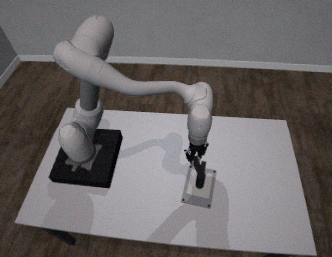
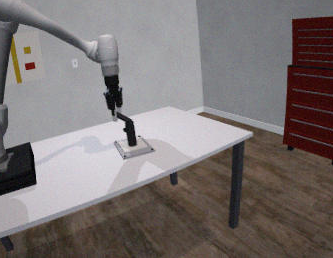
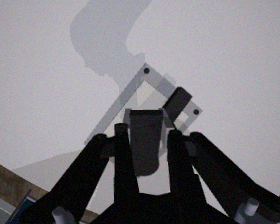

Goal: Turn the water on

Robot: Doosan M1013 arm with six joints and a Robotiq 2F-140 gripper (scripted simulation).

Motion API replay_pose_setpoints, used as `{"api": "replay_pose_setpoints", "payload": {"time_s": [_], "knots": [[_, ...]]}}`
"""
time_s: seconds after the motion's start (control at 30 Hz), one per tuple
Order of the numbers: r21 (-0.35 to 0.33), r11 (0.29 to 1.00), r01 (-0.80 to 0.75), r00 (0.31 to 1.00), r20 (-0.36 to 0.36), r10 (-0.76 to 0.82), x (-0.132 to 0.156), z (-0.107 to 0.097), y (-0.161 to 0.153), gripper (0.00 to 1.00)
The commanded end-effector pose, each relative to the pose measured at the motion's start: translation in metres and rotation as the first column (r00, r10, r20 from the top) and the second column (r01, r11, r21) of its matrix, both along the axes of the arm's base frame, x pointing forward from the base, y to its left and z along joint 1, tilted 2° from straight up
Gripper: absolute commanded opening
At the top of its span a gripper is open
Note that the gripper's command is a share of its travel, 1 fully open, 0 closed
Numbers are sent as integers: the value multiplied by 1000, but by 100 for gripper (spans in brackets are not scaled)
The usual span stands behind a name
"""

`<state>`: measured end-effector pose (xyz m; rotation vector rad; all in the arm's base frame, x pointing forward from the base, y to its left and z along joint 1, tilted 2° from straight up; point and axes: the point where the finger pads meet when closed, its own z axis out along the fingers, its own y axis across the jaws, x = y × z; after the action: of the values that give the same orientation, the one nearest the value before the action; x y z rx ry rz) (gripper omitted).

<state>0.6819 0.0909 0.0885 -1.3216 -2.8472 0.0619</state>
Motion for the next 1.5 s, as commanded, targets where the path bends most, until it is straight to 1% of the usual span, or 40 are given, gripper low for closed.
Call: {"api": "replay_pose_setpoints", "payload": {"time_s": [0.0, 1.13, 1.17, 1.47], "knots": [[0, 1000, 0, 1000, 1, 0, 1, 1, -1, 0], [0, 1000, 0, 1000, 1, 0, 1, 1, -1, 0], [0, 1000, 0, 1000, 1, 0, 1, 1, -1, 43], [0, 1000, 0, 1000, 1, 0, 1, 1, -1, 43]]}}
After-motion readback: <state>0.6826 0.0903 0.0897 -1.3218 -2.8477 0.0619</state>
